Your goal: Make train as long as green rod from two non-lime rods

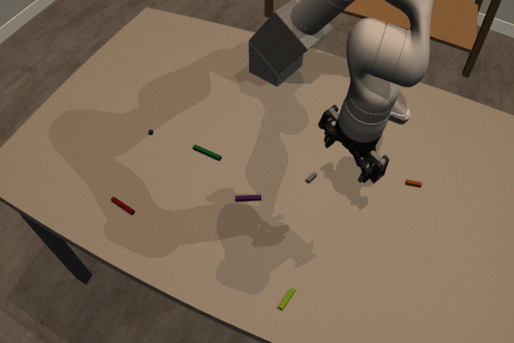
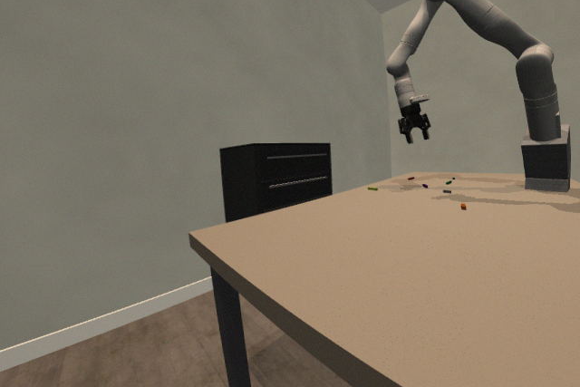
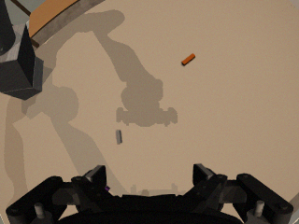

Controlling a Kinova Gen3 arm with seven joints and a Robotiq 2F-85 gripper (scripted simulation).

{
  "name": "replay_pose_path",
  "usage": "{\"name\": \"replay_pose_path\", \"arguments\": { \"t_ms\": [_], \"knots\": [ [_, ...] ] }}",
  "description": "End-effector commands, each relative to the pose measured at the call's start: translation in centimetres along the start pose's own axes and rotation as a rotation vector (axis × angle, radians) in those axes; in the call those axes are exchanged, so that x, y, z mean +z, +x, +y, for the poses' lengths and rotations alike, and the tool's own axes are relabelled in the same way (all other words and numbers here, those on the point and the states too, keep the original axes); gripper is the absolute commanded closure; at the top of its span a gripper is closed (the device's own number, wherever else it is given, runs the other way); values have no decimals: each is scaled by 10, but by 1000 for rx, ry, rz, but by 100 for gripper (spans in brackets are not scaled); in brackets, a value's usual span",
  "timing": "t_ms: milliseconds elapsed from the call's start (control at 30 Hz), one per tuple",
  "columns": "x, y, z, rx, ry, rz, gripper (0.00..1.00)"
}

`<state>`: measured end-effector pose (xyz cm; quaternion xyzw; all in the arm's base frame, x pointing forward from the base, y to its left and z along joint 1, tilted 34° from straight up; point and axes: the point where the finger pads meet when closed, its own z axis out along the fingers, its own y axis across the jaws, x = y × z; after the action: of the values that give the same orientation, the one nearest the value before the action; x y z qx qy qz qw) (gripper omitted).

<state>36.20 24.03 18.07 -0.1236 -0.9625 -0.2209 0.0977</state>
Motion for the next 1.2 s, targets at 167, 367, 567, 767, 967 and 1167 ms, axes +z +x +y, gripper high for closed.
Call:
{"name": "replay_pose_path", "arguments": {
  "t_ms": [167,367,567,767,967,1167],
  "knots": [
    [6,9,8,21,-19,15,0],
    [12,17,17,42,-39,28,0],
    [17,25,25,65,-58,42,0],
    [21,32,33,88,-76,55,0],
    [26,40,40,111,-93,68,0],
    [30,48,48,135,-110,81,0]
  ]
}}
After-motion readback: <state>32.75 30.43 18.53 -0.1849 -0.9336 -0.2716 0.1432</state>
